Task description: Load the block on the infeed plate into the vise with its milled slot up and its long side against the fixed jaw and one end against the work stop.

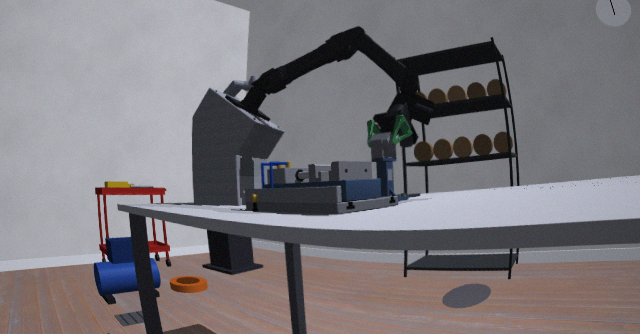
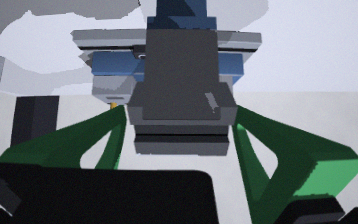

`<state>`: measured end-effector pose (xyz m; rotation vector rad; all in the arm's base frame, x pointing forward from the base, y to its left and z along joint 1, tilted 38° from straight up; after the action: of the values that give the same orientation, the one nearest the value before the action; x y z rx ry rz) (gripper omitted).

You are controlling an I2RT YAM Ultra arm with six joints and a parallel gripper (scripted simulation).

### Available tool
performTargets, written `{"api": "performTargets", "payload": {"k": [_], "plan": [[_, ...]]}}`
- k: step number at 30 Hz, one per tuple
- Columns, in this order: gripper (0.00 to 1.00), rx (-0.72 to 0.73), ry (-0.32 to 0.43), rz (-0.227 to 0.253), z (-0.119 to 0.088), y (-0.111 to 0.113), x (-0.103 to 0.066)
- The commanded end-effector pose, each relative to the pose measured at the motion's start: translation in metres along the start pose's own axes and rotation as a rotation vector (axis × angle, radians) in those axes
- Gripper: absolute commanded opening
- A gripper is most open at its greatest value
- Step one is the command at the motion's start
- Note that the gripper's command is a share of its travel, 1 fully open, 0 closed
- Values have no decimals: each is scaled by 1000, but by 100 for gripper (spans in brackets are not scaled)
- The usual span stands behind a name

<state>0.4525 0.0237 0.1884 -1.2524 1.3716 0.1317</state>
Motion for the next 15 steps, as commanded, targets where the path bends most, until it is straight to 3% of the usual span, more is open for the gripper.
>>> {"api": "performTargets", "payload": {"k": [1,3,4,15], "plan": [[81,4,-8,-17,5,-3,-7],[81,4,-8,-17,5,-3,-7],[0,4,-8,-17,5,-3,-7],[0,10,-22,-20,5,-5,-10]]}}
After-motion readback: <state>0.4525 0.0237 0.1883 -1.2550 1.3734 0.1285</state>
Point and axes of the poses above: the point where the finger pads meet when closed, its own x axis out along the fingers, its own y axis across the jaws, z = x × y, the point moved 5 cm from there along -x, back along the fingers, and after that the axes turned 8 degrees about x, right-handed, at the moved point
